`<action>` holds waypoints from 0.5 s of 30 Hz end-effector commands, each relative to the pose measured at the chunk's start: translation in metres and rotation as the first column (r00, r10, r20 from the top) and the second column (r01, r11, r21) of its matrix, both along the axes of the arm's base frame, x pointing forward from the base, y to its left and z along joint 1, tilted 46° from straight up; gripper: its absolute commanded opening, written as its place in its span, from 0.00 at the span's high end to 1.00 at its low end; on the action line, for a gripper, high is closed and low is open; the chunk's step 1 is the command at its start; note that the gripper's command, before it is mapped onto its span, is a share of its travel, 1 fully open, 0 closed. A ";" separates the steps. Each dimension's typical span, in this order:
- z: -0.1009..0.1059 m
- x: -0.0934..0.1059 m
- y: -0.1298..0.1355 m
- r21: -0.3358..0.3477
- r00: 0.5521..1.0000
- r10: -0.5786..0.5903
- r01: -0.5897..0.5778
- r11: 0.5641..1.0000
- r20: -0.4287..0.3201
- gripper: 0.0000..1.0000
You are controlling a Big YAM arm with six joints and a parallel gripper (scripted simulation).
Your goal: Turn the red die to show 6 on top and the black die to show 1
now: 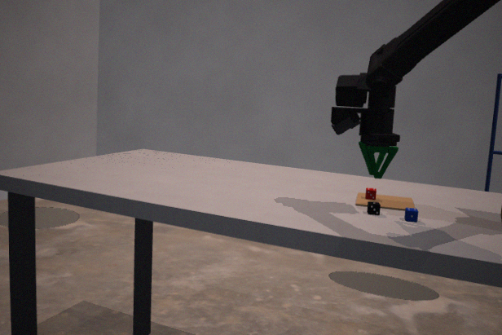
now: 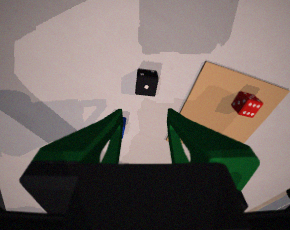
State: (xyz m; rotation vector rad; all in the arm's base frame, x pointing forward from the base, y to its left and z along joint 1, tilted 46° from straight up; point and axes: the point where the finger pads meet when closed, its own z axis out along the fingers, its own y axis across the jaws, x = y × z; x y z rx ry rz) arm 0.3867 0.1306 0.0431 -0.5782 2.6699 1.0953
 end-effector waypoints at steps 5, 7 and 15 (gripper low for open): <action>-0.002 0.003 0.003 0.004 1.000 -0.002 0.002 1.000 0.006 0.60; -0.003 0.003 0.007 0.004 1.000 0.005 -0.005 1.000 0.007 0.60; -0.008 0.005 0.010 0.003 1.000 0.001 -0.001 1.000 0.007 0.60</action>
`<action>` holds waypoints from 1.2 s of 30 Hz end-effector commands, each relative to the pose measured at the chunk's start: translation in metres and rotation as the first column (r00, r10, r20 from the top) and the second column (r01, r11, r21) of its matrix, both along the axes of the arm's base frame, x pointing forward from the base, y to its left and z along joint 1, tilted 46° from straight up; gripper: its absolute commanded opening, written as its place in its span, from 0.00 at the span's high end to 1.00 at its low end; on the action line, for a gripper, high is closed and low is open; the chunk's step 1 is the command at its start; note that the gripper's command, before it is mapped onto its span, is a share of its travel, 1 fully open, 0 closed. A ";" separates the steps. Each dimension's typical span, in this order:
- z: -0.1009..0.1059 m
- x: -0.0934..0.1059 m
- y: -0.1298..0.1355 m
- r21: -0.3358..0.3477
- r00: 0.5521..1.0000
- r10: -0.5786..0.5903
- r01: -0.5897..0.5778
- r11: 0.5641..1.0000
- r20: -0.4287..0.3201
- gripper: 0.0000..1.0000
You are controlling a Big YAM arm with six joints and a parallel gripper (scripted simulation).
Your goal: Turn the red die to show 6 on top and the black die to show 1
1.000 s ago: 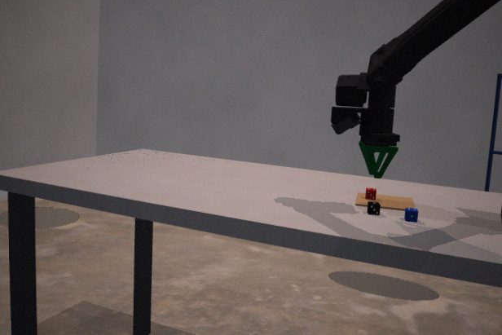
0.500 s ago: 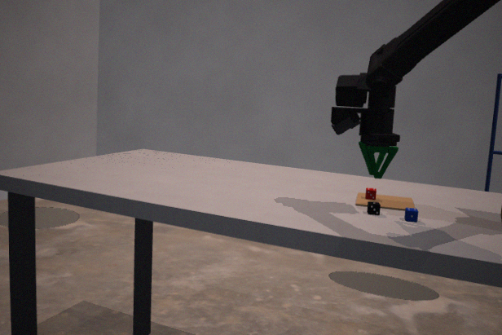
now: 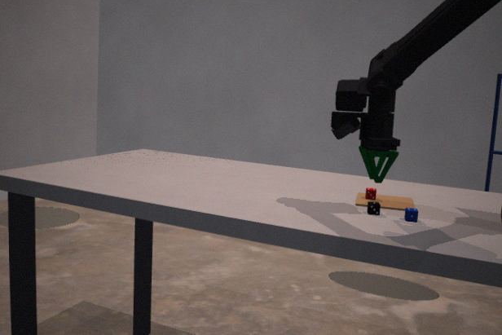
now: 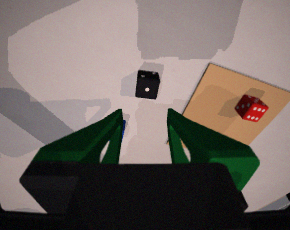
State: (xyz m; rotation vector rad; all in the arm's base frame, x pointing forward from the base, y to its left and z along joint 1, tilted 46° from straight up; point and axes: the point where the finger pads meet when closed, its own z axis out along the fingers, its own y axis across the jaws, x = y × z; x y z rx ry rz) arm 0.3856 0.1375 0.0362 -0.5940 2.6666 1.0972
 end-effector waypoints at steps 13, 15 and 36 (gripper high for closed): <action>-0.017 0.001 0.016 0.000 1.000 -0.006 0.006 1.000 -0.005 0.60; -0.002 0.015 0.011 0.005 0.999 -0.026 0.025 1.000 0.040 0.60; -0.026 0.010 0.027 0.003 1.000 -0.019 0.019 1.000 0.015 0.60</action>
